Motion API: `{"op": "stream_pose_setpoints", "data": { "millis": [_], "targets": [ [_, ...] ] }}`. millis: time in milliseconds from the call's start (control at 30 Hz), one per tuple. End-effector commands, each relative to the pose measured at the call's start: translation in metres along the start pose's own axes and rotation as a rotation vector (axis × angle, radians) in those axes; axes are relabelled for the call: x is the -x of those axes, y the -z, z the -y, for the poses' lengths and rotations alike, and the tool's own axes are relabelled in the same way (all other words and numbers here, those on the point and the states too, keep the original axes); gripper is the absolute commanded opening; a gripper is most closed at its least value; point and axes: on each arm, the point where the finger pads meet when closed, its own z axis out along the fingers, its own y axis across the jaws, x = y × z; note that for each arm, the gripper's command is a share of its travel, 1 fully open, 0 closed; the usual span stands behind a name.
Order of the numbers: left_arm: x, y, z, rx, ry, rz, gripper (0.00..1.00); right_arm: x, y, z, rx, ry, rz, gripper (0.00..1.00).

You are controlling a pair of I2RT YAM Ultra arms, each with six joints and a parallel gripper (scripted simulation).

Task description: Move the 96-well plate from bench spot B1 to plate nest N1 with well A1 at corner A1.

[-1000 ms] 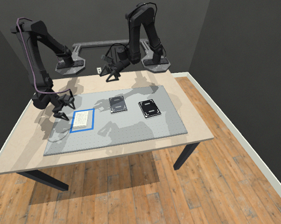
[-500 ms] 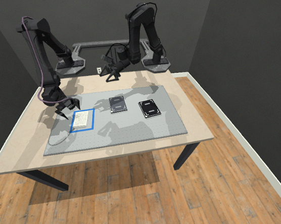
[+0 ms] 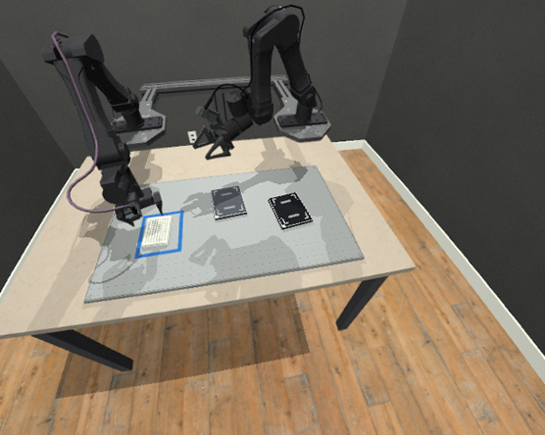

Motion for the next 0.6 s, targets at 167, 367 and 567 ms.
{"op": "stream_pose_setpoints", "data": {
  "millis": [167,367,567],
  "targets": [
    [0.0041,0.0034,0.0000,-0.007,0.012,0.013,1.00,0.0028,-0.0056,-0.0096,-0.064,-0.324,-0.082,1.00],
    [0.0041,0.0034,0.0000,-0.007,0.012,0.013,1.00,0.0061,-0.0067,-0.0115,-0.066,-0.329,-0.081,1.00],
    [0.0041,0.0034,0.0000,-0.007,0.012,0.013,1.00,0.0103,-0.0101,-0.0099,-0.056,-0.326,-0.065,1.00]
  ]
}}
